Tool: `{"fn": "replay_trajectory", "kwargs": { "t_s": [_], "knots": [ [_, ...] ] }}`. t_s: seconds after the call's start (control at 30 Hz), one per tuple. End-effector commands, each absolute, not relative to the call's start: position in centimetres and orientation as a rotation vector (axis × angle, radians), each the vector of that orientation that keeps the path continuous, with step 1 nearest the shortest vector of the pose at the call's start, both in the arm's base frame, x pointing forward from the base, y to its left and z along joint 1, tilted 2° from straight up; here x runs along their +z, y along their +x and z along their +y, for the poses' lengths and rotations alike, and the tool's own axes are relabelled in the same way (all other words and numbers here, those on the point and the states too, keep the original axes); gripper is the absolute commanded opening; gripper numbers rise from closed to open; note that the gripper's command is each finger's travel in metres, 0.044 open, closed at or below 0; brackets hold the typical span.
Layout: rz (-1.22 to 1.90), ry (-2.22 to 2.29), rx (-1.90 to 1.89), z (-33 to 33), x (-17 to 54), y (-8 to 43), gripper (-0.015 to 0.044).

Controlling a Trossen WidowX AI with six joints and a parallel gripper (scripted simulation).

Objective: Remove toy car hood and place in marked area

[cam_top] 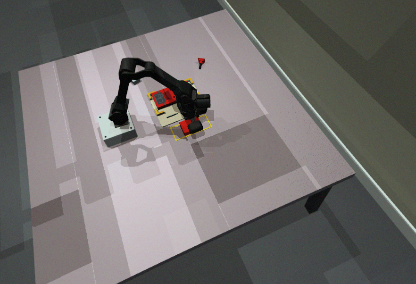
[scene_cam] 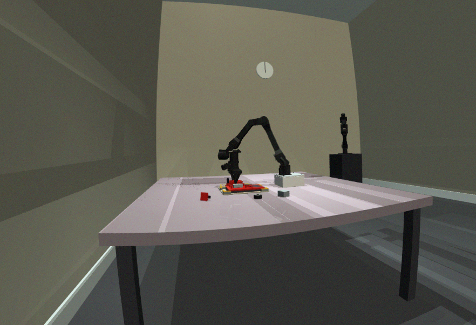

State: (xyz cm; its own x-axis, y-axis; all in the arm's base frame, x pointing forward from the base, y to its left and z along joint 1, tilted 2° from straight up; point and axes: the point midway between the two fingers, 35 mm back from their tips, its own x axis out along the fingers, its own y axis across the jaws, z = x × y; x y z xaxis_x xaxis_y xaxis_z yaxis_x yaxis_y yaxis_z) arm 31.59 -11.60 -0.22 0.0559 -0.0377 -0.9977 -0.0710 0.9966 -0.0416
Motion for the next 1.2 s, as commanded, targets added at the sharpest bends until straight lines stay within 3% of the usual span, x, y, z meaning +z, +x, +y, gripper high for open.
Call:
{"fn": "replay_trajectory", "kwargs": {
  "t_s": [0.0, 0.43, 0.73, 1.17],
  "knots": [
    [1.515, -0.087, 0.025, -11.6, -0.2, 31.6, 0.0105],
    [1.515, -0.087, 0.025, -11.6, 0.0, 31.6, 0.044],
    [1.521, -0.086, 0.026, -11.4, 6.8, 31.3, 0.044],
    [1.522, -0.086, 0.026, -11.3, 7.0, 31.3, 0.044]
  ]
}}
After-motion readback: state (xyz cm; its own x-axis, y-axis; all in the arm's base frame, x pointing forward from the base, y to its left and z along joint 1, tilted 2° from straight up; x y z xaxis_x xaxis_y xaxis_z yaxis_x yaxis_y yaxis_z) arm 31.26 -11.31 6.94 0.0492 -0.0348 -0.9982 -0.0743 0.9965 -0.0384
